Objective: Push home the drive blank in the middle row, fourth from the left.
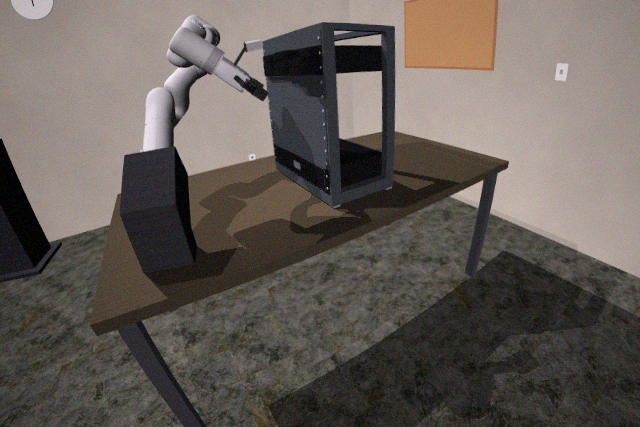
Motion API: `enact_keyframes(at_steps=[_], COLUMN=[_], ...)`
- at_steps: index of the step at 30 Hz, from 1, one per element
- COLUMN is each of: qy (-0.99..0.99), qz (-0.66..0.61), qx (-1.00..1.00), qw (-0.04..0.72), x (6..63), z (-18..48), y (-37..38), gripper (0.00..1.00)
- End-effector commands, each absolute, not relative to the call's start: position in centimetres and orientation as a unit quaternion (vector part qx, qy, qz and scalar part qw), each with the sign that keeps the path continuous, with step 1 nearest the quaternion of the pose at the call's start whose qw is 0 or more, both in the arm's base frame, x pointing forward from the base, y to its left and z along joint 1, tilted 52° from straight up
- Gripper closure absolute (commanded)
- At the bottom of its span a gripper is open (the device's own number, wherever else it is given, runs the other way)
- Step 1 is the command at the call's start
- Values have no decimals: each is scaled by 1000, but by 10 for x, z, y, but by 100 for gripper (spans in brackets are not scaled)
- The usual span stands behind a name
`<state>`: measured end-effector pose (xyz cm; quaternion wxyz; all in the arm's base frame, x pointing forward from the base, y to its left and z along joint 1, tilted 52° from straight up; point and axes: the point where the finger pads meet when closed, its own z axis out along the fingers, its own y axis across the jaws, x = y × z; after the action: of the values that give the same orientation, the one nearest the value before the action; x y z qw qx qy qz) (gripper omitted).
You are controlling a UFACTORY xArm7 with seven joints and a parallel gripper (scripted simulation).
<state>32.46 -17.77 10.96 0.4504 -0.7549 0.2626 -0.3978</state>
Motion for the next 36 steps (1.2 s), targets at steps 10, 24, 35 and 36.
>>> enact_keyframes(at_steps=[10, 24, 35, 36], qy=[401, 491, 545, 551], qz=[-403, -386, -354, -348], qx=[-656, -537, -429, -415], qw=[496, 567, 627, 635], x=[297, 272, 254, 252], z=[166, 187, 193, 194], y=[-206, -216, -216, -216], gripper=[0, 0, 0, 0])
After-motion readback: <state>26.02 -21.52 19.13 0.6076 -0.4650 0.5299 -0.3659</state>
